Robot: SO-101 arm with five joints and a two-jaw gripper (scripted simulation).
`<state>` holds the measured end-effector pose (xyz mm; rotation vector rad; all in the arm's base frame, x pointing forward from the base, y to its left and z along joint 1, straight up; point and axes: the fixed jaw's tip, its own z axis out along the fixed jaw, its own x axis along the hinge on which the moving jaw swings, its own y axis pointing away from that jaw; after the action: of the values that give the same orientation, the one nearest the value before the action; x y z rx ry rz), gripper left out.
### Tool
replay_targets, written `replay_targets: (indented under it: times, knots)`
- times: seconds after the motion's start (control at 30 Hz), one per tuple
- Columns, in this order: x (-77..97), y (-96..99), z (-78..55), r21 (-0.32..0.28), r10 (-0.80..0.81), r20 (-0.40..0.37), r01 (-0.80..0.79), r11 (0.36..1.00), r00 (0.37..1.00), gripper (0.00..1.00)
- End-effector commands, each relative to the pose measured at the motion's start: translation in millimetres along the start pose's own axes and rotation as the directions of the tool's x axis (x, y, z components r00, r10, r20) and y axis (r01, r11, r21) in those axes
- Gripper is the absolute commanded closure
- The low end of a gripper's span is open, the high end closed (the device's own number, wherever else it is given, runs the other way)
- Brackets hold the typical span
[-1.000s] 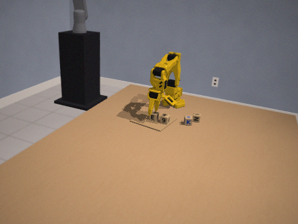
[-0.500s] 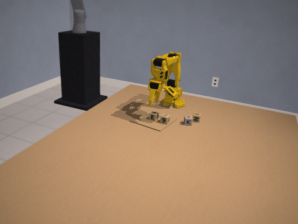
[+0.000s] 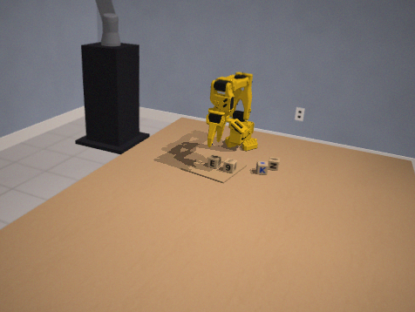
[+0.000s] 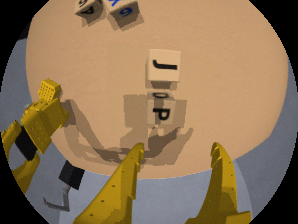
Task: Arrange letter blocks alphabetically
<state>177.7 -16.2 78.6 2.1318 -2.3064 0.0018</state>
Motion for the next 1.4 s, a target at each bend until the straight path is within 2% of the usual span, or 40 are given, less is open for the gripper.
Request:
replay_targets:
  times: [0.0,0.23,0.37,0.5,0.67,0.73,0.87,1.0,1.13,1.37]
  knots:
    - [0.3,-5.9,-11.2,0.070,0.001,0.001,-0.002,0.998,1.000,0.64]
    - [0.3,-6.0,-11.4,0.072,0.001,0.001,-0.002,0.997,1.000,0.64]
    - [0.4,-6.7,-15.7,0.099,0.001,0.000,-0.002,0.995,1.000,0.64]
    - [0.4,-8.2,-27.5,0.174,0.002,0.000,-0.002,0.985,1.000,0.64]
    - [0.4,-8.4,-50.2,0.315,0.002,-0.002,-0.001,0.949,1.000,0.65]
    - [0.4,-8.4,-50.2,0.315,0.002,-0.002,-0.001,0.949,1.000,0.65]
    - [0.4,-6.1,-68.7,0.426,0.002,-0.003,-0.001,0.905,1.000,0.65]
    - [0.4,-3.0,-82.1,0.503,0.003,-0.003,-0.001,0.864,1.000,0.65]
    - [0.4,-1.3,-88.0,0.536,0.003,-0.004,0.000,0.844,1.000,0.65]
    - [0.4,-1.1,-88.6,0.540,0.003,-0.004,-0.001,0.842,1.000,0.65]
